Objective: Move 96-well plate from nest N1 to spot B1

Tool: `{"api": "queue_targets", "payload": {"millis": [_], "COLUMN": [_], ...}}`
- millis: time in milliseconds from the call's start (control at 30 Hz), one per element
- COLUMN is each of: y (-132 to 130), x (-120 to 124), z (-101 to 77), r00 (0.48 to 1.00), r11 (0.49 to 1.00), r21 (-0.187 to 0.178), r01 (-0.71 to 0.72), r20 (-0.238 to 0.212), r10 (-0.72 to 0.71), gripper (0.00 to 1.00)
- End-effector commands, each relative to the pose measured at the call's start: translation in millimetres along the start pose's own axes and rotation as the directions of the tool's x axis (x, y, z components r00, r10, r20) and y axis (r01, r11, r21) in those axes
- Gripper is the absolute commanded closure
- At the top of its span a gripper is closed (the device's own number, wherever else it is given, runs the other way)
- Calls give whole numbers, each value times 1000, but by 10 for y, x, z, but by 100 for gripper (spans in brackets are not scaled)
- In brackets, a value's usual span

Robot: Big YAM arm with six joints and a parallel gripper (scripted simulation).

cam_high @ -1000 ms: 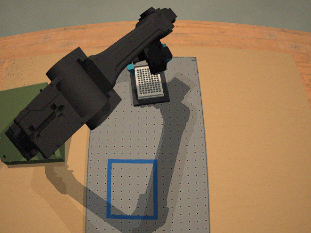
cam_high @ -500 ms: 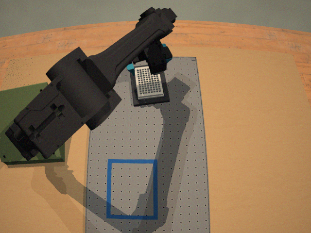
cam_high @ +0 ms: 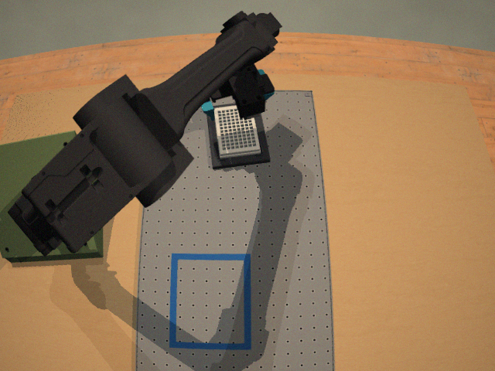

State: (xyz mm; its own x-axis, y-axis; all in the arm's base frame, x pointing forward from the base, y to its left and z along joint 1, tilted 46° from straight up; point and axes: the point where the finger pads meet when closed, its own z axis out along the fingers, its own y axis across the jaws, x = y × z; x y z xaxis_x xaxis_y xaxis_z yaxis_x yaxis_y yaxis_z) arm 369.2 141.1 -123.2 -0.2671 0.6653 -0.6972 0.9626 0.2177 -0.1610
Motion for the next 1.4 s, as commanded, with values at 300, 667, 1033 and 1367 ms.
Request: {"api": "queue_targets", "payload": {"millis": [300, 667, 1033, 1367], "y": [187, 85, 47, 92], "x": [81, 75, 73, 77], "z": [128, 367, 534, 663], "r00": [999, 998, 996, 993], "r11": [998, 998, 996, 993], "r21": [-24, -9, -4, -10], "r01": [-53, -67, -87, -118], "r20": [-13, -4, -1, -5], "r10": [52, 67, 87, 118], "gripper": [0, 0, 0, 0]}}
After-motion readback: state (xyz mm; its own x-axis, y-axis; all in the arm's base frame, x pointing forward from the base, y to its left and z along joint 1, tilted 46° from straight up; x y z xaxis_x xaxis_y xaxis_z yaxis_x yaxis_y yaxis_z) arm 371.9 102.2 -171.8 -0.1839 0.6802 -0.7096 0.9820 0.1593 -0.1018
